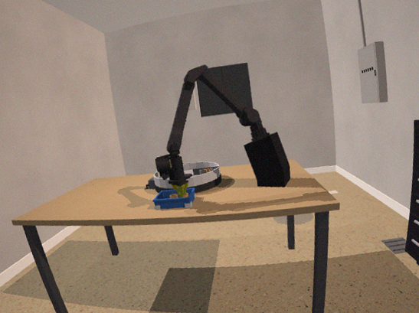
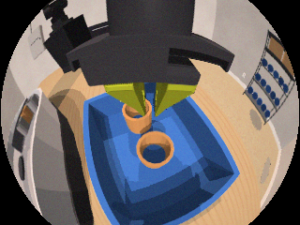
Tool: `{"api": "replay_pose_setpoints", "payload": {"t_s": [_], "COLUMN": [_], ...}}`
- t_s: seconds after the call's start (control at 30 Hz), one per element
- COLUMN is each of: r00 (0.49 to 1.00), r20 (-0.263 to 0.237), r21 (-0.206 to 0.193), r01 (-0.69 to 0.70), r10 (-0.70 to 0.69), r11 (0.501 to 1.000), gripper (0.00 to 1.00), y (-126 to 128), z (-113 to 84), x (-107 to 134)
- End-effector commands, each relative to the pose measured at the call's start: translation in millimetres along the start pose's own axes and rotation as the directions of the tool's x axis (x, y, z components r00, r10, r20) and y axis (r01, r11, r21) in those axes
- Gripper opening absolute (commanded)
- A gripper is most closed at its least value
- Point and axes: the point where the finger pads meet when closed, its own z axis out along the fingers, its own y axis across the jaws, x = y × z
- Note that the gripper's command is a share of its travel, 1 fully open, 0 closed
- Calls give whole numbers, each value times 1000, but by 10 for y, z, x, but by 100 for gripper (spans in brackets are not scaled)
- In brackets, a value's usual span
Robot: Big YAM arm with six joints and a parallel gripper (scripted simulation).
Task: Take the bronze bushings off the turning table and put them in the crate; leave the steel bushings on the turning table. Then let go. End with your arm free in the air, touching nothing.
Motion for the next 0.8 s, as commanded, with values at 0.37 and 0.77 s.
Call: {"api": "replay_pose_setpoints", "payload": {"t_s": [0.37, 0.77], "r00": [1000, 1000], "r20": [21, 22], "r21": [-30, -30], "r01": [-1, -2], "r10": [2, 2], "r11": [1000, 1000], "gripper": [13, 13], "y": [122, 105], "z": [-348, -811], "x": [-50, -42]}}
